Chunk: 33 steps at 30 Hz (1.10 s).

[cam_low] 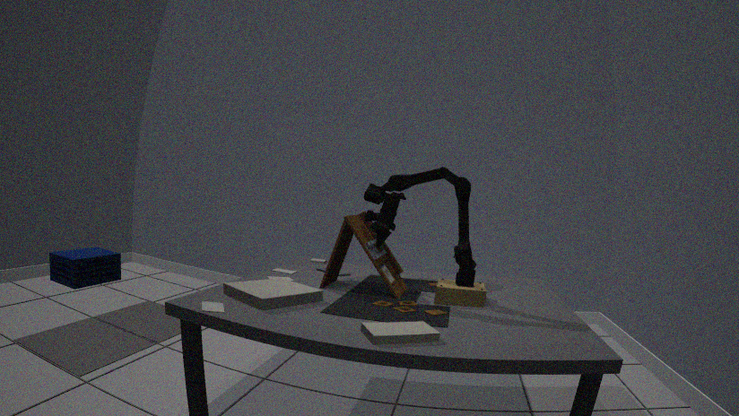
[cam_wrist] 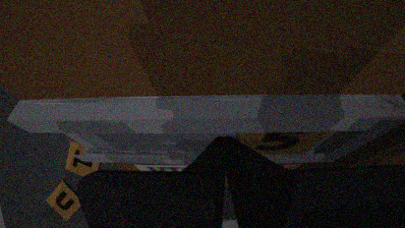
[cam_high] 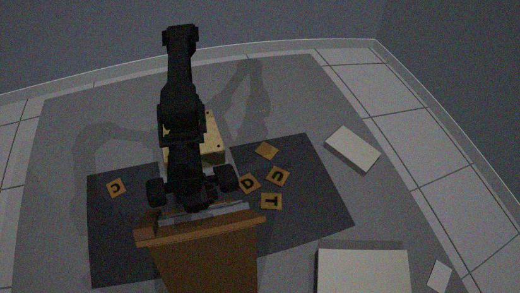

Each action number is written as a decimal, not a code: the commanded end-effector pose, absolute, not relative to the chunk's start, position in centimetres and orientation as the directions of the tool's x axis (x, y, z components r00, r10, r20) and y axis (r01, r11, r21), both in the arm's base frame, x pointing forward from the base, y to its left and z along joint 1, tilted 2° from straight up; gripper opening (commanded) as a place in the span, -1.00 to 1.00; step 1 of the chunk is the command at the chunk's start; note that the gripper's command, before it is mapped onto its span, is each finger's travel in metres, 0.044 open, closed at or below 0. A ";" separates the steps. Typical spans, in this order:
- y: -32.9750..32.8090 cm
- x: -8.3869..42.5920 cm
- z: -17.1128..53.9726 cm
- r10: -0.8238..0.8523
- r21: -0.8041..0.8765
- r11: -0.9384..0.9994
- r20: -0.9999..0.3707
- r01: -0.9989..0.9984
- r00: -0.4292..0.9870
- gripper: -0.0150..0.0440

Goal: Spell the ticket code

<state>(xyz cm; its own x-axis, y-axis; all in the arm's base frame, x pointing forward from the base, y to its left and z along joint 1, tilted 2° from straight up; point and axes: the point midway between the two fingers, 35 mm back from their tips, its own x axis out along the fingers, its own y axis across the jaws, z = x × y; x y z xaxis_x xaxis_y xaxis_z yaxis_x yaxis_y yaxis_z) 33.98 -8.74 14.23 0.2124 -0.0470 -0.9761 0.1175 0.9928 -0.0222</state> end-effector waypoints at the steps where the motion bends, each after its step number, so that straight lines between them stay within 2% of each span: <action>1: -8.8 34.2 14.1 -0.051 -0.025 0.992 -0.976 0.123 0.212 -0.49; 33: -9.7 34.0 14.2 -0.052 -0.026 0.992 -0.976 0.123 0.212 -0.49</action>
